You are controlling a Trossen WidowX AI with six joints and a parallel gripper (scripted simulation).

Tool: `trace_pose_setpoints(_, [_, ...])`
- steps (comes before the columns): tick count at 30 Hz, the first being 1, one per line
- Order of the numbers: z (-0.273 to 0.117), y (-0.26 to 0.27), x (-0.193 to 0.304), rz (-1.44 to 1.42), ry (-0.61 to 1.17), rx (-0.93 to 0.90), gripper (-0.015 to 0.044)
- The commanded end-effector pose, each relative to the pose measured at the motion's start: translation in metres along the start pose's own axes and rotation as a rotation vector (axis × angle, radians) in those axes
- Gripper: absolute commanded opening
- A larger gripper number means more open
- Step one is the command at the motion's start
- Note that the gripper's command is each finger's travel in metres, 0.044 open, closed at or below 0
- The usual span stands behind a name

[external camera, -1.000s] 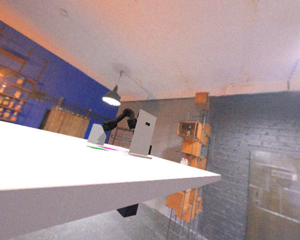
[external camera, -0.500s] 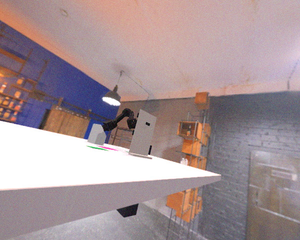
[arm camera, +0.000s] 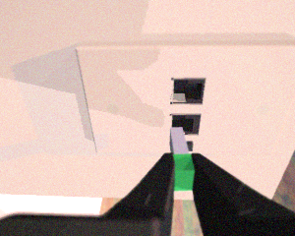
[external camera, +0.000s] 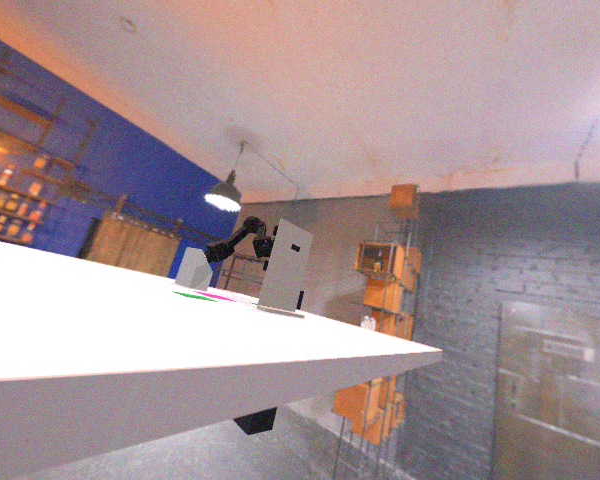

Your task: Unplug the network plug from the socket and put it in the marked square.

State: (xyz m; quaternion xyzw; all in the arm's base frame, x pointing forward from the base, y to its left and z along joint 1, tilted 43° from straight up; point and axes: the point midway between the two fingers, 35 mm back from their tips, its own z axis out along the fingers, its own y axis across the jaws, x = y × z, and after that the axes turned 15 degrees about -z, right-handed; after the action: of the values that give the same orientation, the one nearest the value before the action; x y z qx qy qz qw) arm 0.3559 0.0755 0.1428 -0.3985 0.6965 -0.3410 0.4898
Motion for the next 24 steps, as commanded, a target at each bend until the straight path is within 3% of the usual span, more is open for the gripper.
trace_pose_setpoints(1, [-0.003,-0.001,0.001,0.005,0.002,0.002,0.0])
trace_pose_setpoints(24, [-0.013,0.0,0.004,0.005,0.002,0.002,0.0])
